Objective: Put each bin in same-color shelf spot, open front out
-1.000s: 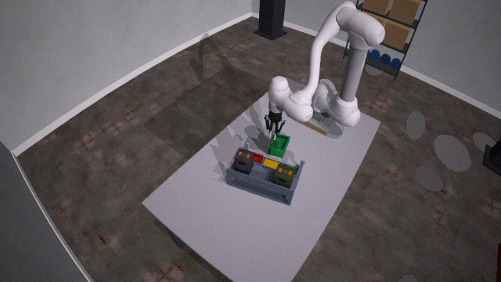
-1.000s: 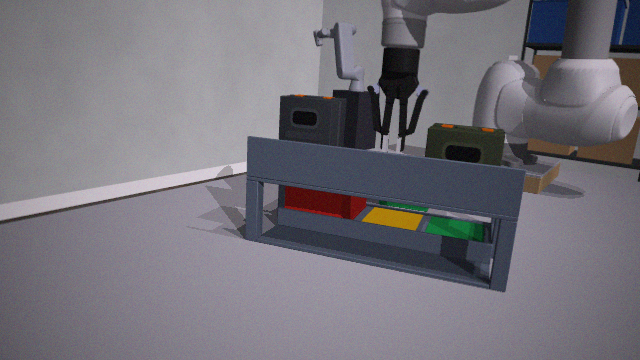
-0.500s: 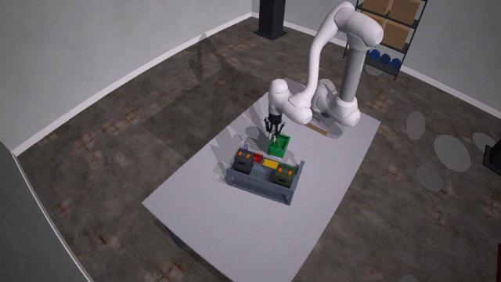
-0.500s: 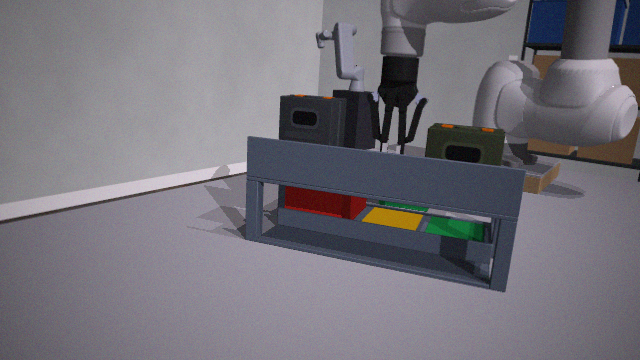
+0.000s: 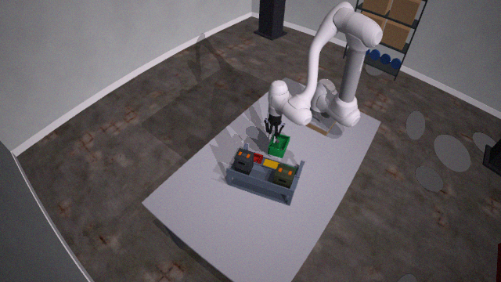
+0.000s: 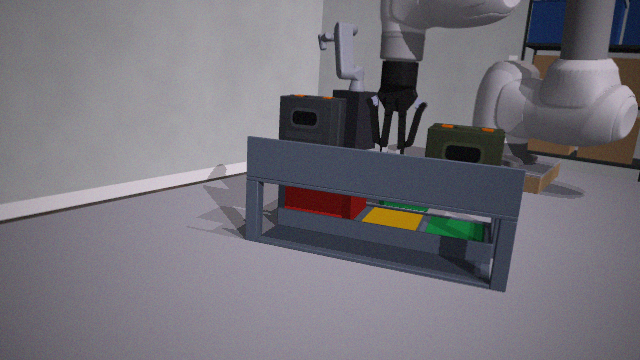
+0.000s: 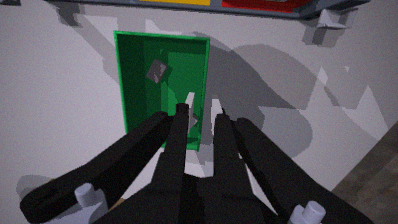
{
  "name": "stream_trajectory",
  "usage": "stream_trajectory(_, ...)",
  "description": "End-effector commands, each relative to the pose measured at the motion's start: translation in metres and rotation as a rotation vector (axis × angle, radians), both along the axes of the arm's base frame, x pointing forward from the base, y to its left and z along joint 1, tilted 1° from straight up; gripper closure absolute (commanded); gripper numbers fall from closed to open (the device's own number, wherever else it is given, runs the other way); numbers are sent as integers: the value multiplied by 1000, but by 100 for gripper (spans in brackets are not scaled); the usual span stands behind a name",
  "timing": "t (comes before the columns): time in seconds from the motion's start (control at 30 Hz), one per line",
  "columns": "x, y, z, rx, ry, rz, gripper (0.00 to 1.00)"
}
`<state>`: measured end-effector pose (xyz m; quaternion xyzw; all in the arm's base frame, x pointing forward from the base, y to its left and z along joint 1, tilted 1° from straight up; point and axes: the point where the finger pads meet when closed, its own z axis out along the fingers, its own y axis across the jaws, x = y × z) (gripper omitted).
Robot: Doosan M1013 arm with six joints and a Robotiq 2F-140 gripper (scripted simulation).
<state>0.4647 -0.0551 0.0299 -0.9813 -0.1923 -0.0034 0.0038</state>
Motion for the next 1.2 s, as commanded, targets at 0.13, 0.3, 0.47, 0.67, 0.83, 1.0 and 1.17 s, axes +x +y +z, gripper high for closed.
stream_trajectory(0.13,0,0,-1,0,0,0,76)
stream_trajectory(0.3,0,0,-1,0,0,0,76)
stream_trajectory(0.47,0,0,-1,0,0,0,76)
stream_trajectory(0.67,0,0,-1,0,0,0,90)
stream_trajectory(0.83,0,0,-1,0,0,0,90)
stream_trajectory(1.0,0,0,-1,0,0,0,90)
stream_trajectory(1.17,0,0,-1,0,0,0,90)
